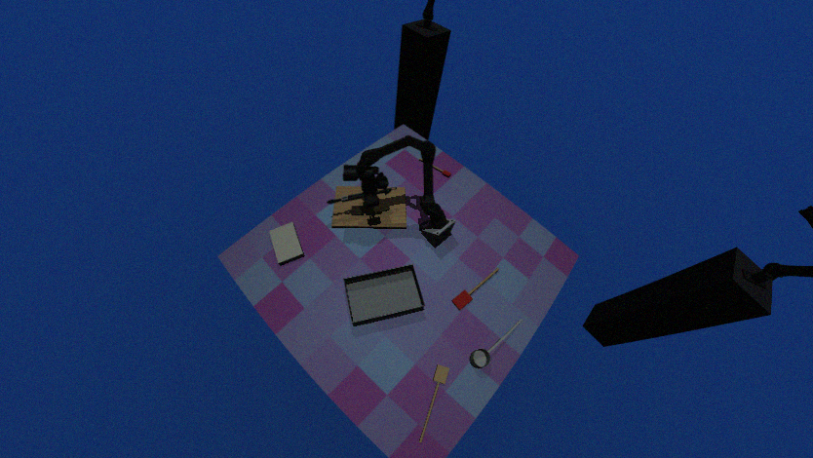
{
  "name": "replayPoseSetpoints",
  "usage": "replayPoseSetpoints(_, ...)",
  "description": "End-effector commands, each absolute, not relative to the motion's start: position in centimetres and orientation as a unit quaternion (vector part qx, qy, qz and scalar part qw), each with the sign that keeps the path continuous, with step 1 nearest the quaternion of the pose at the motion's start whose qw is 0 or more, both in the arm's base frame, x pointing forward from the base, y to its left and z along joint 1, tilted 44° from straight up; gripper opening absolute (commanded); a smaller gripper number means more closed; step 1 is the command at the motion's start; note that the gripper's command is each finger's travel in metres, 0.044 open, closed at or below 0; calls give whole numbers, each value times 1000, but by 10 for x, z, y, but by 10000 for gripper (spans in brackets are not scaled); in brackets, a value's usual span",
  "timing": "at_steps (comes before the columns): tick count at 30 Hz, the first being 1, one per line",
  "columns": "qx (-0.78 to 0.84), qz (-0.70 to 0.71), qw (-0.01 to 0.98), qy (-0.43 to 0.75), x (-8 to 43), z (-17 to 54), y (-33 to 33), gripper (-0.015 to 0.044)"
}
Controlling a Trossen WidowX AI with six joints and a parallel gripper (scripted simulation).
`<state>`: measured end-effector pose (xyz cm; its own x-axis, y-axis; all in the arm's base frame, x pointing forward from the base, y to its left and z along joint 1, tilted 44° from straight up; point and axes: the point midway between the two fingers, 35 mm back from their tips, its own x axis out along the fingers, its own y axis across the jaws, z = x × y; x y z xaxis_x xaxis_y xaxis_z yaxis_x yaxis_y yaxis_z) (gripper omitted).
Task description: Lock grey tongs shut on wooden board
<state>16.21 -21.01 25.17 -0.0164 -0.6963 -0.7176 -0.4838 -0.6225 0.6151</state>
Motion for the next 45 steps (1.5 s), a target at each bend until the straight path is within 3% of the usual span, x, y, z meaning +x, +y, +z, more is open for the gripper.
replayPoseSetpoints(1,697,-573,95,-421,162,246,-215,-150)
replayPoseSetpoints(23,696,-572,99,-423,159,229,-232,-150)
replayPoseSetpoints(45,694,-572,97,-426,158,230,-231,427)
